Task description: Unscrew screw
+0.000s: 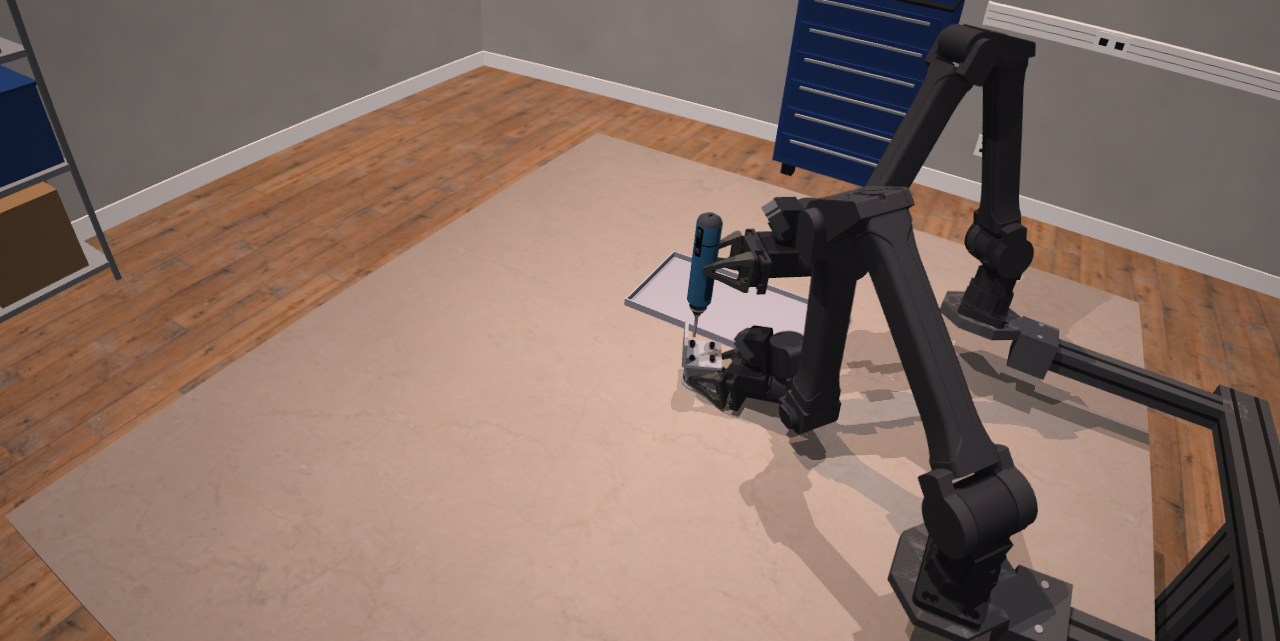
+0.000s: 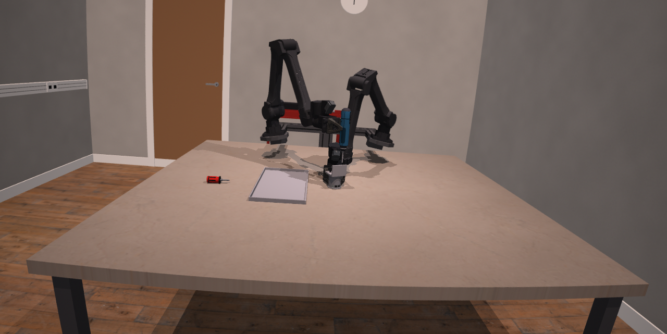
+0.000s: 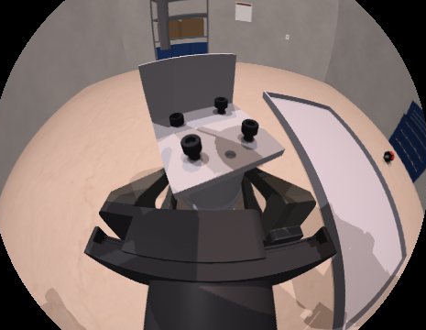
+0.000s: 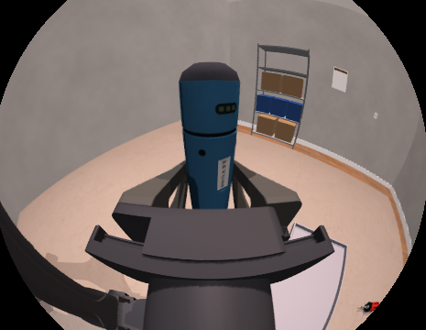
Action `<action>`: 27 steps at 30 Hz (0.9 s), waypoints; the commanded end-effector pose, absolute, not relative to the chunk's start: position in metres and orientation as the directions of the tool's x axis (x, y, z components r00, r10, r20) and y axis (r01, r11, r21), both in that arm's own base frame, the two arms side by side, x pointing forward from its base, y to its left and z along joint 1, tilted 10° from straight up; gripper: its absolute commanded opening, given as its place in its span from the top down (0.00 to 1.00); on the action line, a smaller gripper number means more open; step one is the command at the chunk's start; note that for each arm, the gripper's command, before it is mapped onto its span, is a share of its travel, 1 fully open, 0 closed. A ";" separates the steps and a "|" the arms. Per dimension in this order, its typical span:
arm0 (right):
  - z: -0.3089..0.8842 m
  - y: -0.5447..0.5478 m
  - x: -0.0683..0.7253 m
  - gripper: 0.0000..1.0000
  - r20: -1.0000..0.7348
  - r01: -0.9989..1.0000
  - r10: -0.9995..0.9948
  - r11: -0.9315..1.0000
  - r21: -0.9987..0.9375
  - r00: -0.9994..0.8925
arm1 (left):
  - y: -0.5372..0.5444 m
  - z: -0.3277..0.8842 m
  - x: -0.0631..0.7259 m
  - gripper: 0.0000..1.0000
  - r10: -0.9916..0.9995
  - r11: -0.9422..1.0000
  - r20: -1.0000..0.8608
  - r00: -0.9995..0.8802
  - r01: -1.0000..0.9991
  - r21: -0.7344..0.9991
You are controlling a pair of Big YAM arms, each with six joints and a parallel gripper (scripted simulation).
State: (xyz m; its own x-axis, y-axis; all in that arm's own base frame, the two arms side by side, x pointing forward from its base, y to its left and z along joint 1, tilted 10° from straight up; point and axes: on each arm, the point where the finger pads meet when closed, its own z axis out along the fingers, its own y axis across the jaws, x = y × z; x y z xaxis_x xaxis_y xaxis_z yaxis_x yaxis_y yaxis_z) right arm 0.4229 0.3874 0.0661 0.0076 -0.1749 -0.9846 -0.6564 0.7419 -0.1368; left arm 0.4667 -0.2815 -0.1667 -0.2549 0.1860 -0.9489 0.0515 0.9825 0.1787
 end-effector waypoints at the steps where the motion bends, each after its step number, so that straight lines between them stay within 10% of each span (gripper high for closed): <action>1: 0.085 0.394 0.435 0.58 -0.992 -0.649 -0.114 0.752 -0.120 0.050 | -0.286 -0.162 0.471 0.41 0.177 0.984 -0.954 -0.242 0.050 0.170; 27: 0.088 0.395 0.437 0.58 -0.993 -0.647 -0.092 0.753 -0.119 0.075 | -0.286 -0.162 0.471 0.41 0.177 0.984 -0.954 -0.242 0.050 0.170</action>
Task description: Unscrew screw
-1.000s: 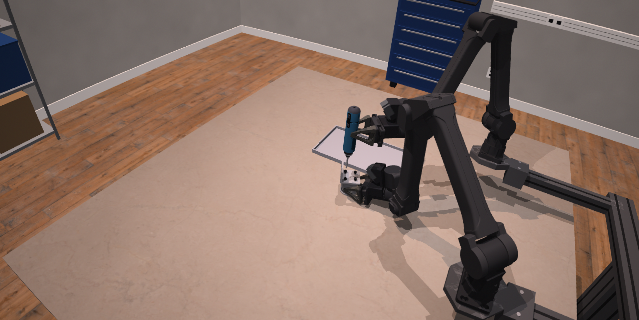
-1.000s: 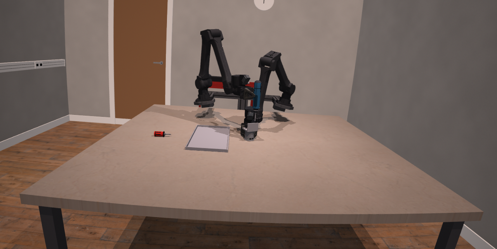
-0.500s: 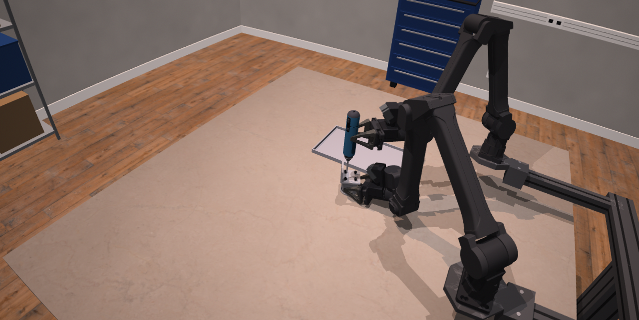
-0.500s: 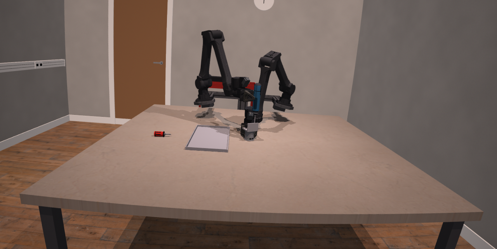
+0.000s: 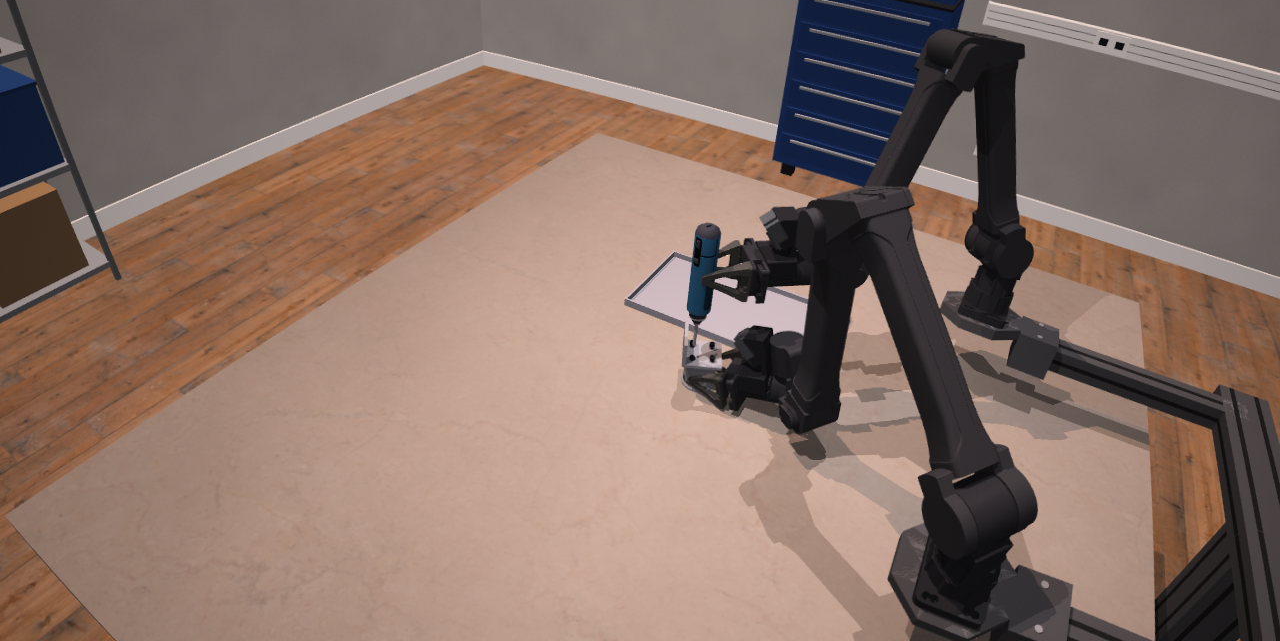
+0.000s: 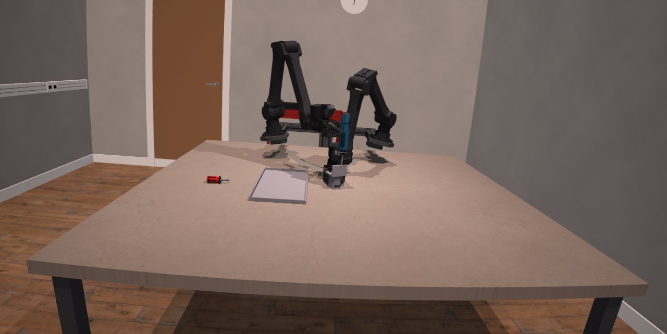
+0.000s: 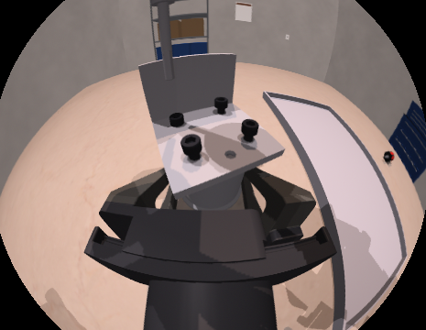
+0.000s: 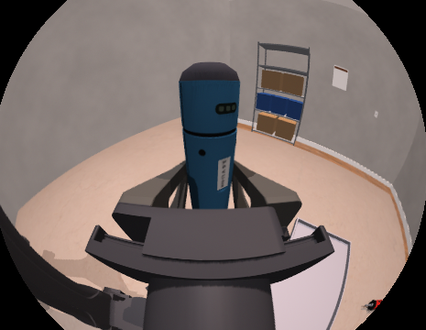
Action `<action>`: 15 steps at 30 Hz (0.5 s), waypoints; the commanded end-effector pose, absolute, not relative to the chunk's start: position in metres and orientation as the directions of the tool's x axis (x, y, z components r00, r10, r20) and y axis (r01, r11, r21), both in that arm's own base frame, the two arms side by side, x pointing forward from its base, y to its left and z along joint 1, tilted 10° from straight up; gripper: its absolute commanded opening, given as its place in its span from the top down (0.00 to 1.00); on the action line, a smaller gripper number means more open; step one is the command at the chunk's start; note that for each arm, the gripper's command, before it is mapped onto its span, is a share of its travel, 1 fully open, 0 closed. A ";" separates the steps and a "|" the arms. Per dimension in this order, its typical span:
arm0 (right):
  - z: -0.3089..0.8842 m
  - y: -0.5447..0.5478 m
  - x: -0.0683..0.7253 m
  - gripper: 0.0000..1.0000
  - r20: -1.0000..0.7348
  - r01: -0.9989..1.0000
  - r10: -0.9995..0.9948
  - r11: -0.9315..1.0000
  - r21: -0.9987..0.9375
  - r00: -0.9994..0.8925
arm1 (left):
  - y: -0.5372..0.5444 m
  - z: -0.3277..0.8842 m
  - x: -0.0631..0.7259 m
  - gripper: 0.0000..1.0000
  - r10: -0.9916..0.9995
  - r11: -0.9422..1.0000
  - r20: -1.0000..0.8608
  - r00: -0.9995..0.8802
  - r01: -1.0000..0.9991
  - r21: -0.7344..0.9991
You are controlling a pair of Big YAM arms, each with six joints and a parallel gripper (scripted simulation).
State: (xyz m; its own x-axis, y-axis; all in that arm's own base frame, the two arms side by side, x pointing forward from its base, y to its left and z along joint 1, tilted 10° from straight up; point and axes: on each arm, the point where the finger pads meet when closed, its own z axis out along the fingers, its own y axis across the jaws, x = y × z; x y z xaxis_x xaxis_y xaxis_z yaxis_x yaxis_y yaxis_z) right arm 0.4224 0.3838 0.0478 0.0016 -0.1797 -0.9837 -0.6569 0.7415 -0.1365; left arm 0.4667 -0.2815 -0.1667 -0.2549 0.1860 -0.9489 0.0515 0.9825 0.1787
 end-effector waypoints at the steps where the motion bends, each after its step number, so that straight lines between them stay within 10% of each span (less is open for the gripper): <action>1: 0.089 0.395 0.436 0.58 -0.993 -0.647 -0.091 0.753 -0.119 0.076 | -0.286 -0.162 0.471 0.41 0.177 0.984 -0.954 -0.242 0.050 0.170; 15: 0.086 0.393 0.435 0.58 -0.993 -0.648 -0.098 0.752 -0.121 0.072 | -0.286 -0.162 0.471 0.41 0.177 0.984 -0.954 -0.242 0.050 0.170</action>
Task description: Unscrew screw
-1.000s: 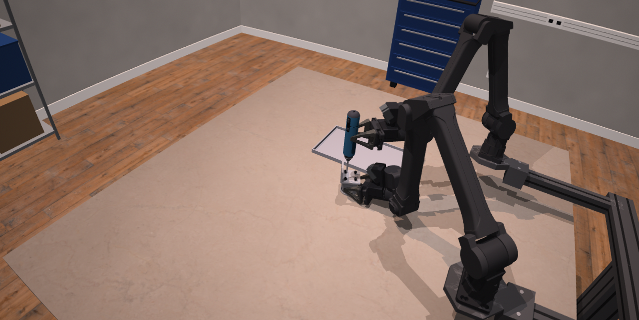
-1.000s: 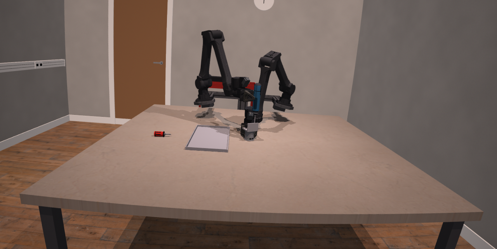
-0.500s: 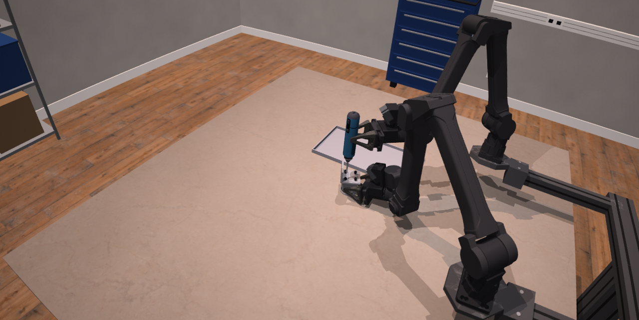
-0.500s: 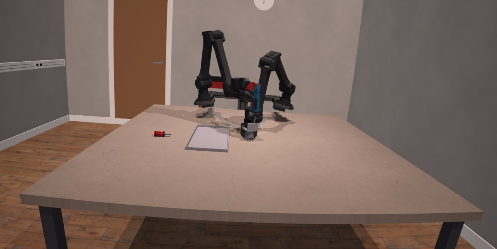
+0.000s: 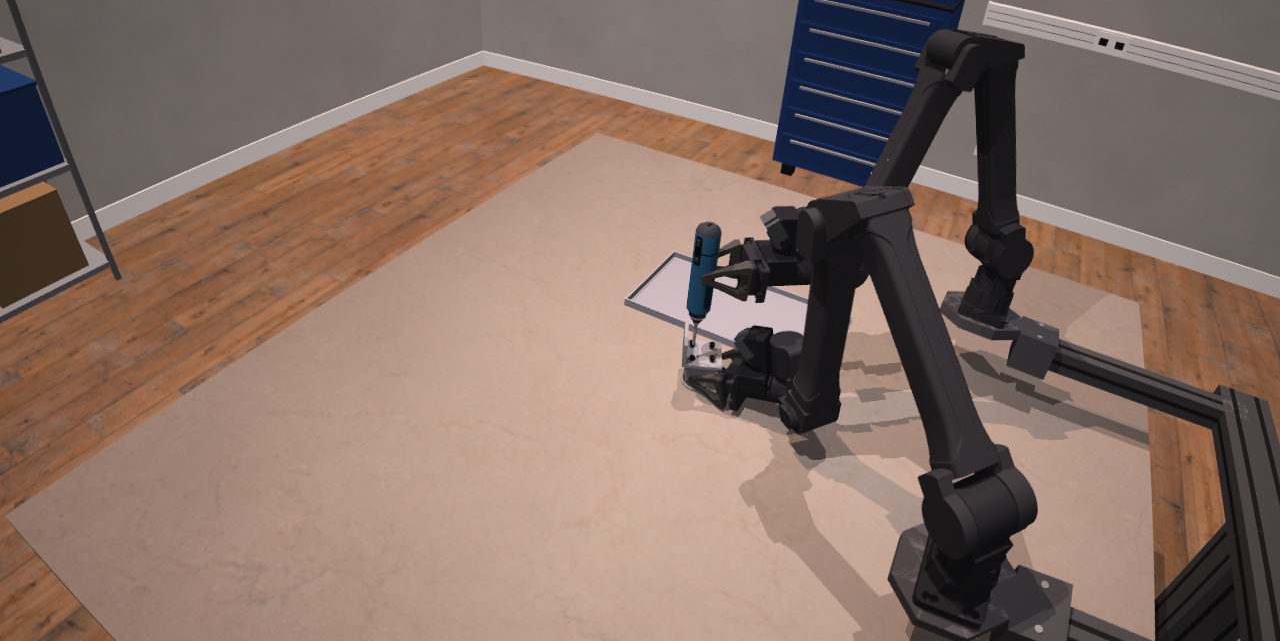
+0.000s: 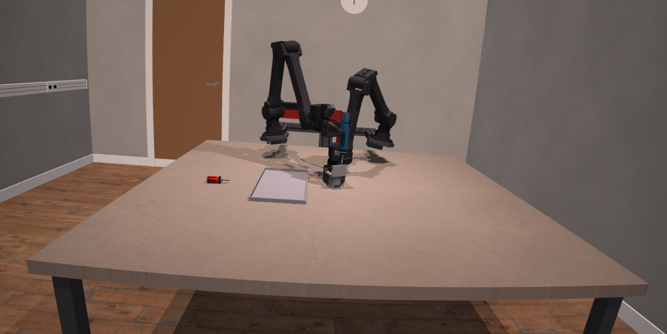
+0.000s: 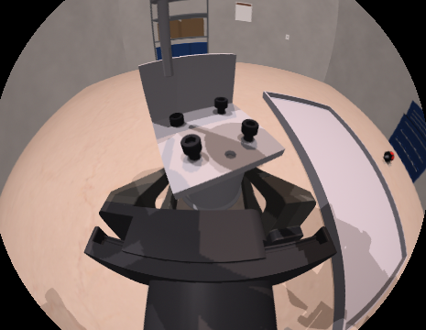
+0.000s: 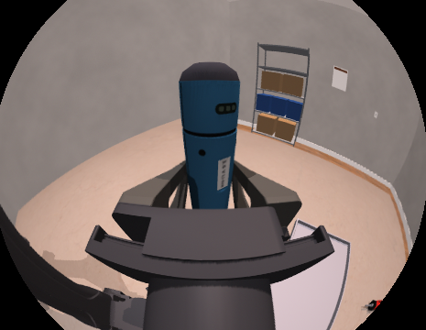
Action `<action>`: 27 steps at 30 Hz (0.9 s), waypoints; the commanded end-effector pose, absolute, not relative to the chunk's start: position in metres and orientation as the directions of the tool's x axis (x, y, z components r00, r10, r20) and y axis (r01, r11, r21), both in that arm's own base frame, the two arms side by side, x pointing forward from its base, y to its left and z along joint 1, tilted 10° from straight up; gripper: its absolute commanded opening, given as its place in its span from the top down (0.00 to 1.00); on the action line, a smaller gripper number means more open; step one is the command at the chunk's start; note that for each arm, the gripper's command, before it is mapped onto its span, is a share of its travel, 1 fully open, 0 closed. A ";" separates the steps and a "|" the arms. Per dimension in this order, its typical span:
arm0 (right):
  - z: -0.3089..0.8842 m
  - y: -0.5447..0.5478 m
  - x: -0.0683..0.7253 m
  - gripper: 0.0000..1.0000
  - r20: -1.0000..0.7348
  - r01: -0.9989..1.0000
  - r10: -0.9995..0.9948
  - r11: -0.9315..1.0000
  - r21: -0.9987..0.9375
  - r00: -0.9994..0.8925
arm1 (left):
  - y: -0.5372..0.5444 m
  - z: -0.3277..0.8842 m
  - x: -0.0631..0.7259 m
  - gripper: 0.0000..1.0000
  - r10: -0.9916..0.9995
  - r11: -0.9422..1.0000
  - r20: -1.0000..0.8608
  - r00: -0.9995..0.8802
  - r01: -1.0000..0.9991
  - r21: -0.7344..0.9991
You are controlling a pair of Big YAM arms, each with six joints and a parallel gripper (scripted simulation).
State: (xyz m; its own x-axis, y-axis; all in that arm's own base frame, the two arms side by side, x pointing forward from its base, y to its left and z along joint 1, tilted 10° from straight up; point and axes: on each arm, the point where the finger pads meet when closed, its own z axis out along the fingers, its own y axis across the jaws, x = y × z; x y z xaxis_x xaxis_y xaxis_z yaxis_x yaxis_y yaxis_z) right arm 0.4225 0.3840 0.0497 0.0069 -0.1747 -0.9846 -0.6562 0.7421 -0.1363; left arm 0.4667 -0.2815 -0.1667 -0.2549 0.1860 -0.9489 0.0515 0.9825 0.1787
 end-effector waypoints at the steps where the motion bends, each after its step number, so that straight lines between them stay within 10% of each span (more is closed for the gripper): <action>1: 0.086 0.393 0.435 0.58 -0.993 -0.648 -0.098 0.752 -0.121 0.072 | -0.286 -0.162 0.471 0.41 0.177 0.984 -0.954 -0.242 0.050 0.170; 27: 0.081 0.389 0.431 0.58 -0.992 -0.649 -0.112 0.751 -0.126 0.064 | -0.286 -0.162 0.471 0.41 0.177 0.984 -0.954 -0.242 0.050 0.170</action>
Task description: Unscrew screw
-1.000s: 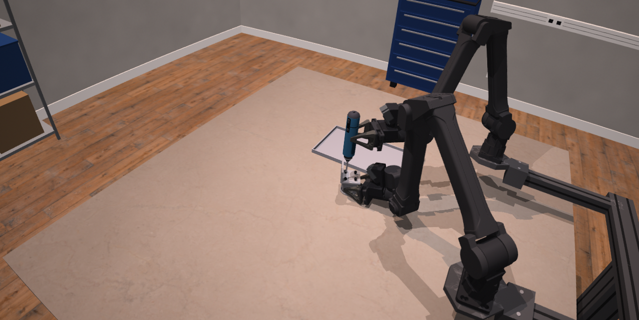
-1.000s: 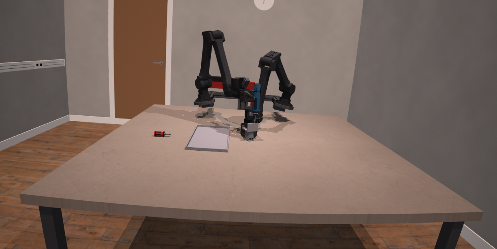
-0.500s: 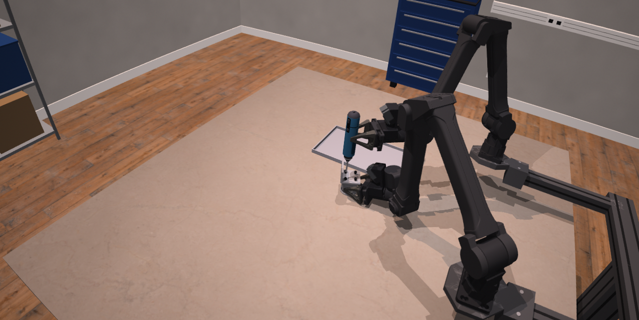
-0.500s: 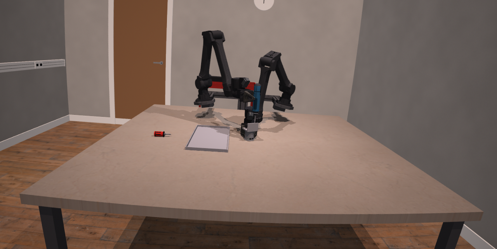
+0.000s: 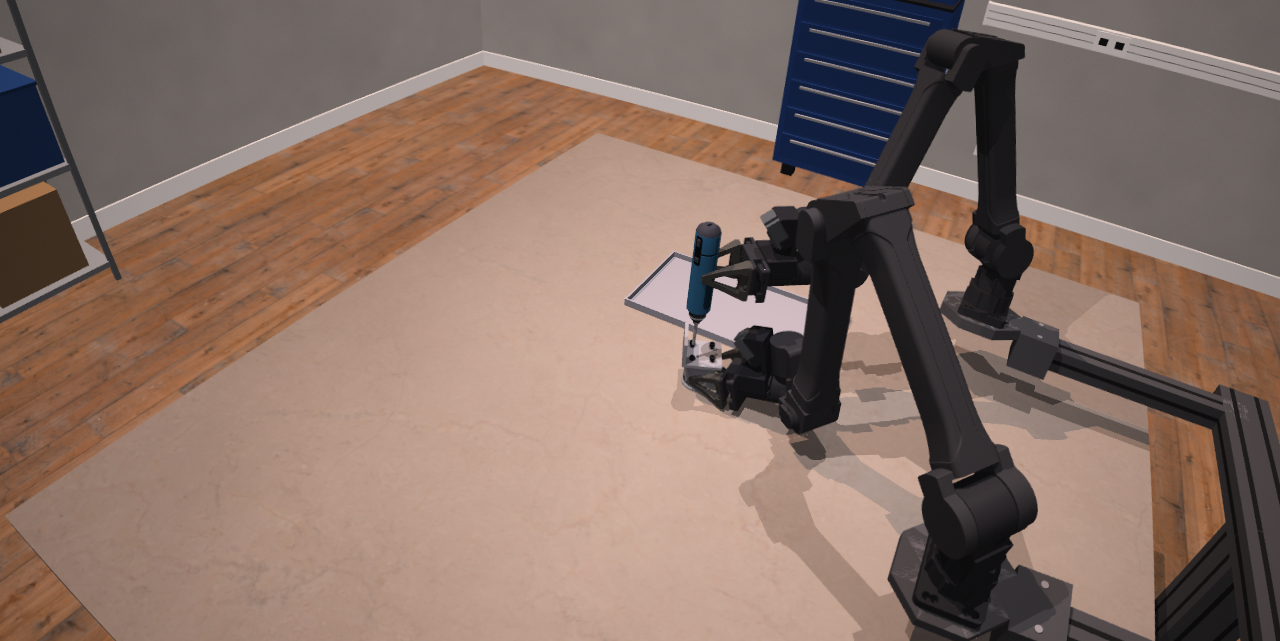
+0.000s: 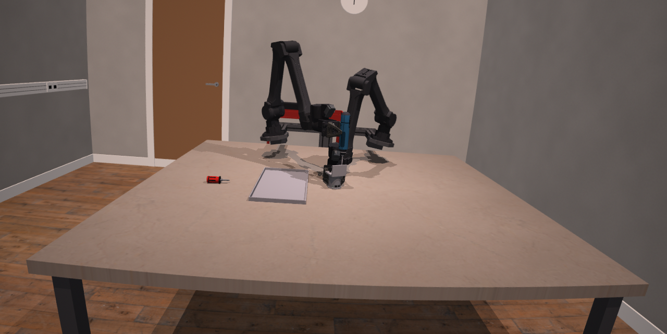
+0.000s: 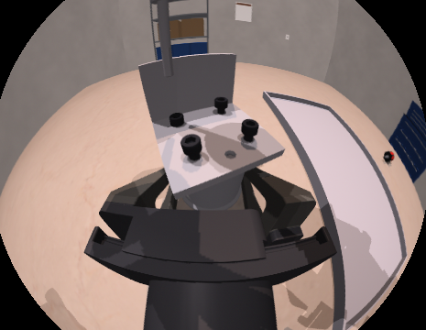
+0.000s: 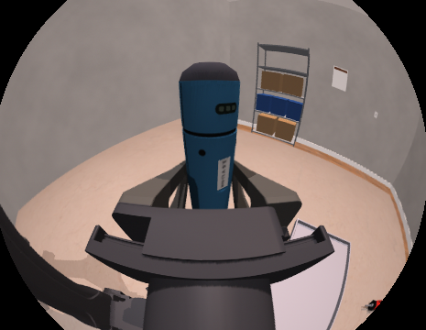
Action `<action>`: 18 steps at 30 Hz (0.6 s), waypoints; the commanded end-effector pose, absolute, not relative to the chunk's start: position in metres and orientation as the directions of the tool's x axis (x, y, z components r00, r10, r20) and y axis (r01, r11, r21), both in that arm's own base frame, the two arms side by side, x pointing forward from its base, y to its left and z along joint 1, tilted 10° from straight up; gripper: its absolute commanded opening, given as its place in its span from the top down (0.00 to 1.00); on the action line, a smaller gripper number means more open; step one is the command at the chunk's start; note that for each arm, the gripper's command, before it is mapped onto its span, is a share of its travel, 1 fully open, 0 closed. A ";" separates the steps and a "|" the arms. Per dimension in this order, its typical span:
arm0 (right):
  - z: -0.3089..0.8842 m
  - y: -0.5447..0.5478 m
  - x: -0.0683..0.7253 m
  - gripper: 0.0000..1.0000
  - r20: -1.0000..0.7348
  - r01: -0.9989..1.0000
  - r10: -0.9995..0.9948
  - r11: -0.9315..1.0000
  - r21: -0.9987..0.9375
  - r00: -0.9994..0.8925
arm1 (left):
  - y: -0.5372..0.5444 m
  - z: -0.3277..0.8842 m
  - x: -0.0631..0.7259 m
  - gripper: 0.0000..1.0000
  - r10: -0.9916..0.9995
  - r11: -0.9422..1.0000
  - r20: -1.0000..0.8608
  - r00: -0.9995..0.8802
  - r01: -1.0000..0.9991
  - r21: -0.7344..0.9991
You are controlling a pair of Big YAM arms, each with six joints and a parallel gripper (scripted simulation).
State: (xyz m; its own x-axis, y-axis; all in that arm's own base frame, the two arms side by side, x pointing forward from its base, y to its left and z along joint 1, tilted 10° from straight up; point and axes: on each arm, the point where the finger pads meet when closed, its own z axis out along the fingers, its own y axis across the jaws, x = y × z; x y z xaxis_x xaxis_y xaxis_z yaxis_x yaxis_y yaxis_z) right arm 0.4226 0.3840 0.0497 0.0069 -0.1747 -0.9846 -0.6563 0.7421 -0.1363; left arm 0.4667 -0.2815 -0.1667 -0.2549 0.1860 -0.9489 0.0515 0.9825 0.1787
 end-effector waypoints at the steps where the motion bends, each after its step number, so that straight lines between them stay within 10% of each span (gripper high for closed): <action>1: 0.080 0.388 0.430 0.58 -0.992 -0.649 -0.112 0.750 -0.126 0.063 | -0.286 -0.162 0.471 0.41 0.177 0.984 -0.954 -0.242 0.050 0.170; 18: 0.081 0.389 0.431 0.58 -0.991 -0.648 -0.113 0.750 -0.128 0.066 | -0.286 -0.162 0.471 0.41 0.177 0.984 -0.954 -0.242 0.050 0.170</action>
State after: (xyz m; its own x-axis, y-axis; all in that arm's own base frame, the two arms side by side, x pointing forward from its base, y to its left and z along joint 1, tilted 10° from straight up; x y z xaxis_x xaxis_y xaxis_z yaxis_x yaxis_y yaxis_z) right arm 0.4218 0.3833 0.0488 0.0051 -0.1764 -0.9843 -0.6565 0.7419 -0.1364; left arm 0.4667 -0.2815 -0.1667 -0.2549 0.1860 -0.9489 0.0515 0.9825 0.1787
